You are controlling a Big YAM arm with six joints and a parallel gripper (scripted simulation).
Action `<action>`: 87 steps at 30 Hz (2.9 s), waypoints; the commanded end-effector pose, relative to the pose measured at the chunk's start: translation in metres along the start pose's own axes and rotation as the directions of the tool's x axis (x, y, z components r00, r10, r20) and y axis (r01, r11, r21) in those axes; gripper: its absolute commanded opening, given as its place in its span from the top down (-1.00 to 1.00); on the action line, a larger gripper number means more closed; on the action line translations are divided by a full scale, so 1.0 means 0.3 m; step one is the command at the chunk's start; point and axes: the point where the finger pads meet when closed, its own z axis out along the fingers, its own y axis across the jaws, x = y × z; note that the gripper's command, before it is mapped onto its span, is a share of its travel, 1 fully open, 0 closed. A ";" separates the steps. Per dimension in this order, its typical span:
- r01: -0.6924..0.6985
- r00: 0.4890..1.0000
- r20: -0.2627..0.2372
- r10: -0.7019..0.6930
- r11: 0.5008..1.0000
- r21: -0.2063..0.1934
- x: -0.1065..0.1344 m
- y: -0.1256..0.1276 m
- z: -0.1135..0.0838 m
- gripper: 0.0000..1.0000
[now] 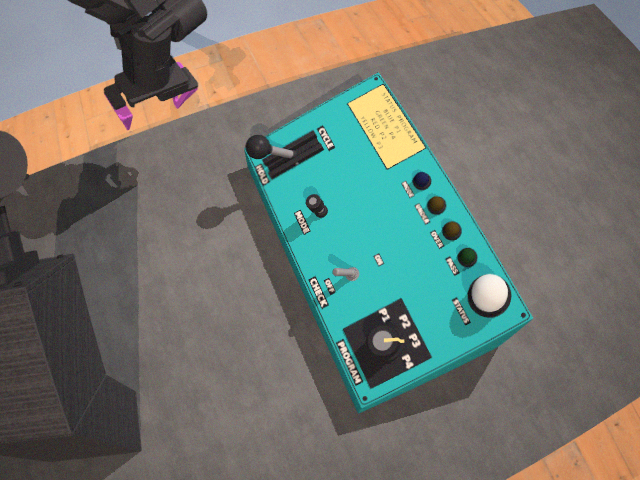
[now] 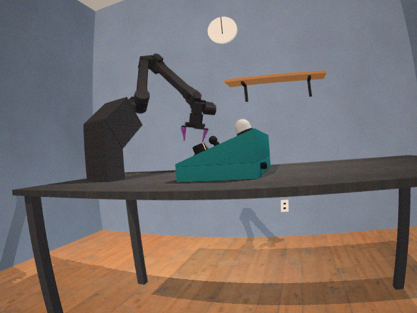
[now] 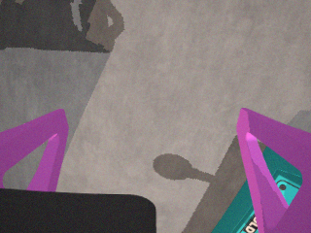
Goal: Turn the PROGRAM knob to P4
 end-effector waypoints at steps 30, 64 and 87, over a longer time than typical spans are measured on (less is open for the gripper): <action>-0.309 0.947 0.155 0.283 0.933 0.185 0.113 -0.026 -0.149 -1.00; -0.882 0.471 0.585 0.660 0.362 0.301 0.394 -0.044 -0.422 -1.00; -0.967 -0.022 0.848 0.529 -0.226 0.116 0.590 -0.098 -0.664 -1.00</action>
